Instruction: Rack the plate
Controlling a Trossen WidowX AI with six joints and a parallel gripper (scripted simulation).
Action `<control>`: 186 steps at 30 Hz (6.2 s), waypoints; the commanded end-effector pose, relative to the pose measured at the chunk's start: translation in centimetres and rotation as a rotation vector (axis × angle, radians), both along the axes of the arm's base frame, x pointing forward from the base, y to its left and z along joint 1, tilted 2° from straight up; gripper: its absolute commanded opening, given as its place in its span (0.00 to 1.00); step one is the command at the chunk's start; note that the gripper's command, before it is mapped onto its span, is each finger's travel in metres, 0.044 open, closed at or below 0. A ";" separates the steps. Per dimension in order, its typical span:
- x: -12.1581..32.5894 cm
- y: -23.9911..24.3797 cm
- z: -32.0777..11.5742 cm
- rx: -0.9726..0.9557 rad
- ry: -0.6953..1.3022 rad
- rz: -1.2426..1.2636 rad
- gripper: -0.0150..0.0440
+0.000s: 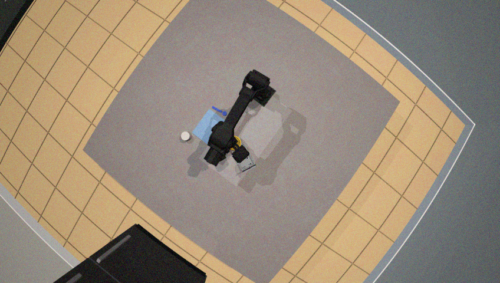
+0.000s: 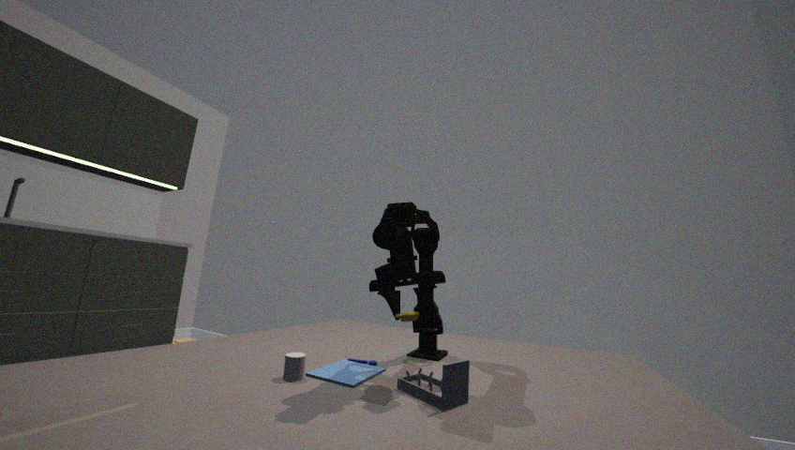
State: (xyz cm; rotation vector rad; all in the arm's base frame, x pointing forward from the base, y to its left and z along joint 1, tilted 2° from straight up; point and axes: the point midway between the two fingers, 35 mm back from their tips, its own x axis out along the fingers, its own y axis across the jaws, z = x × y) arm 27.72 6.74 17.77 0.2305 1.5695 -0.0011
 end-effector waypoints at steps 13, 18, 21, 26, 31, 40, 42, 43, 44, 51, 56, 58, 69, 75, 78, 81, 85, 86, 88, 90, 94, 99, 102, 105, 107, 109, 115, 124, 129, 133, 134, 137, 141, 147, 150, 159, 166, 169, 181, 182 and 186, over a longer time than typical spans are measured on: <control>1.1 0.5 -4.9 0.274 -0.085 0.329 0.25; 1.2 0.6 -6.1 0.359 -0.144 0.424 0.25; 1.3 0.6 -6.8 0.408 -0.186 0.479 0.25; 1.3 0.6 -7.7 0.487 -0.271 0.567 0.25; 1.3 0.5 -8.5 0.557 -0.373 0.650 0.25; 1.1 0.2 -9.7 0.653 -0.593 0.785 0.25; 1.0 0.1 -9.9 0.668 -0.648 0.812 0.25; 0.9 0.0 -9.9 0.674 -0.676 0.825 0.25; 0.9 0.0 -10.0 0.680 -0.704 0.838 0.25; 0.4 -0.4 -10.4 0.700 -0.916 0.919 0.25; 0.0 -0.8 -10.6 0.691 -1.077 0.967 0.25; -0.2 -1.0 -10.6 0.681 -1.143 0.984 0.25; -1.0 -1.7 -10.4 0.611 -1.396 1.034 0.25; -1.0 -1.7 -10.4 0.611 -1.396 1.034 0.25; -1.0 -1.6 -10.5 0.611 -1.395 1.034 0.25; -0.9 -1.3 -10.6 0.611 -1.391 1.035 0.25; -0.6 -1.0 -10.6 0.611 -1.387 1.035 0.25; -0.6 -0.9 -10.6 0.611 -1.386 1.035 0.25; -0.5 -0.7 -10.6 0.611 -1.385 1.036 0.25; -0.3 -0.5 -10.7 0.611 -1.384 1.036 0.25; -0.1 -0.1 -10.6 0.612 -1.384 1.034 0.25; 0.2 0.4 -10.6 0.613 -1.383 1.034 0.25; 0.3 0.7 -10.6 0.614 -1.382 1.033 0.25; 0.5 1.1 -10.5 0.616 -1.383 1.032 0.25; 0.6 1.2 -10.5 0.616 -1.383 1.032 0.25; 0.7 1.4 -10.5 0.616 -1.383 1.033 0.25; 1.1 2.2 -10.5 0.617 -1.384 1.033 0.25; 1.2 2.1 -12.6 0.617 -1.387 1.037 0.25; 1.1 2.1 -12.2 0.619 -1.385 1.037 0.25; 1.1 2.1 -12.2 0.619 -1.385 1.037 0.25; 1.1 2.1 -12.2 0.619 -1.385 1.037 0.25; 1.1 2.1 -12.3 0.619 -1.385 1.037 0.30; 1.1 2.1 -12.3 0.619 -1.385 1.037 0.48; 1.1 2.1 -12.3 0.619 -1.385 1.037 0.74; 1.1 2.1 -12.3 0.619 -1.385 1.037 0.88; 1.2 2.1 -12.1 0.619 -1.385 1.037 0.93; 1.7 2.2 -4.7 0.614 -1.394 1.036 0.93; 1.4 2.4 -1.2 0.612 -1.397 1.035 0.93; 3.1 0.7 0.4 0.517 -1.276 0.928 0.93; 3.3 0.4 0.5 0.500 -1.253 0.910 0.93; 3.9 -0.9 1.1 0.433 -1.158 0.837 0.93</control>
